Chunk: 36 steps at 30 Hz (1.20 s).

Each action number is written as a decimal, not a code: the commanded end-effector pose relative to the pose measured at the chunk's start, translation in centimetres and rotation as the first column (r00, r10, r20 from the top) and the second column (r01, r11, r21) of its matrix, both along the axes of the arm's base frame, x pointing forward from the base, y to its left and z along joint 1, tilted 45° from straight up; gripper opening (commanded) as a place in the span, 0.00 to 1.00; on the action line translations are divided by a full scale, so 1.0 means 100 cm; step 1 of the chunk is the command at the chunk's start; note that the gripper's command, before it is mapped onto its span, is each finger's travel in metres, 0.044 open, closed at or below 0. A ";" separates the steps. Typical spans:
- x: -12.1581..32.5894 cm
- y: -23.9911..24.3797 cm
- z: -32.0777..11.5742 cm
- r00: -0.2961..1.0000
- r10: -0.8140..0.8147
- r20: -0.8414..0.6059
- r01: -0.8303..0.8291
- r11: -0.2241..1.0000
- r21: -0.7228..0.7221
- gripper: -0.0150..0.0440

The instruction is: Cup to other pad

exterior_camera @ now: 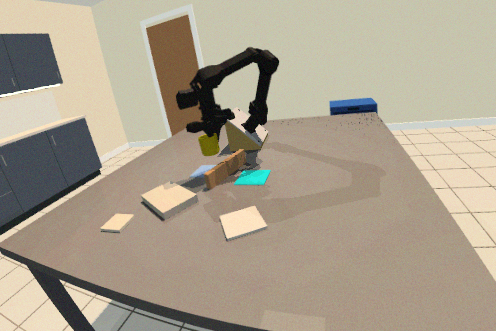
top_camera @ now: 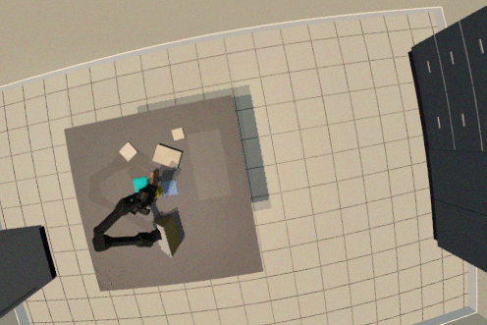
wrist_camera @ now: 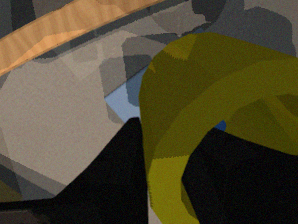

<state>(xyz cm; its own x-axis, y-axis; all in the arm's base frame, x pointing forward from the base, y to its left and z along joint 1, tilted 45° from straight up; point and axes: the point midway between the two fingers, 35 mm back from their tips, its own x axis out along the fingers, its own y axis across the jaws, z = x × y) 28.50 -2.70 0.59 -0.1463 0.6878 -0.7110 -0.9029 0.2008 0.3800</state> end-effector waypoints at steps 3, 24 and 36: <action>0.003 0.013 0.014 1.000 -0.008 0.000 0.008 1.000 0.004 0.25; 0.012 0.061 0.058 1.000 -0.007 0.000 0.007 1.000 0.007 0.25; 0.016 0.087 0.083 1.000 -0.007 0.000 0.007 1.000 0.008 0.25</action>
